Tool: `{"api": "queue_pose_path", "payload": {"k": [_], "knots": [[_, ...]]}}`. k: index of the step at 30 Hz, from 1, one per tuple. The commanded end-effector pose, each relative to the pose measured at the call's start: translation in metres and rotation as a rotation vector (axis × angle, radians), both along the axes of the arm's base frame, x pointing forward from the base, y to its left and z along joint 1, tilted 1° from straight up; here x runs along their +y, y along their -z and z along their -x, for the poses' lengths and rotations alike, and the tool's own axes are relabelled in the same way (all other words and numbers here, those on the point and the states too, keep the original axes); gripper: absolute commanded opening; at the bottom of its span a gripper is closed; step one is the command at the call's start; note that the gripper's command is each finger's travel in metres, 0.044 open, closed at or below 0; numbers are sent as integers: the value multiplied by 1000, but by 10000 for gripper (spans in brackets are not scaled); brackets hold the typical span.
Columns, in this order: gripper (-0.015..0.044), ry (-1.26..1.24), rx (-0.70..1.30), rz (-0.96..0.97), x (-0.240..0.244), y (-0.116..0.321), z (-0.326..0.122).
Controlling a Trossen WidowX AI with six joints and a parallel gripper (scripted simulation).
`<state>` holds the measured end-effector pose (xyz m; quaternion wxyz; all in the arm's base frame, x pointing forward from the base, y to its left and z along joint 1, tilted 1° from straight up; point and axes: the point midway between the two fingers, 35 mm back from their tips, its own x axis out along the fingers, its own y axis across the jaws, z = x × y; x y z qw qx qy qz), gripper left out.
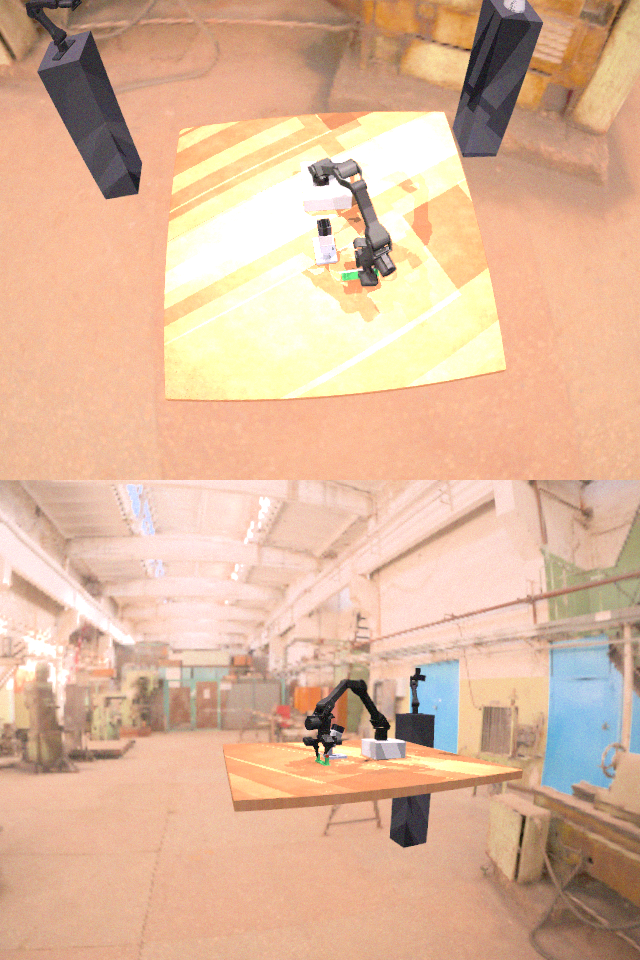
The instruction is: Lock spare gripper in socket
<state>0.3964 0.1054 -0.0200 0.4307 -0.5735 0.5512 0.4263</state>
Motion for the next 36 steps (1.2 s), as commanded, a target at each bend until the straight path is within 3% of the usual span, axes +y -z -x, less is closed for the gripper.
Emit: {"api": "queue_pose_path", "payload": {"k": [1, 12, 19, 29, 36], "knots": [[180, -3, 8, -1, 0, 8, 2], [180, -3, 8, -1, 0, 19, 3], [0, -3, 8, -1, 0, 19, 3], [0, -3, 8, -1, 0, 16, 2], [0, -3, 7, -1, 0, -9, 1]]}}
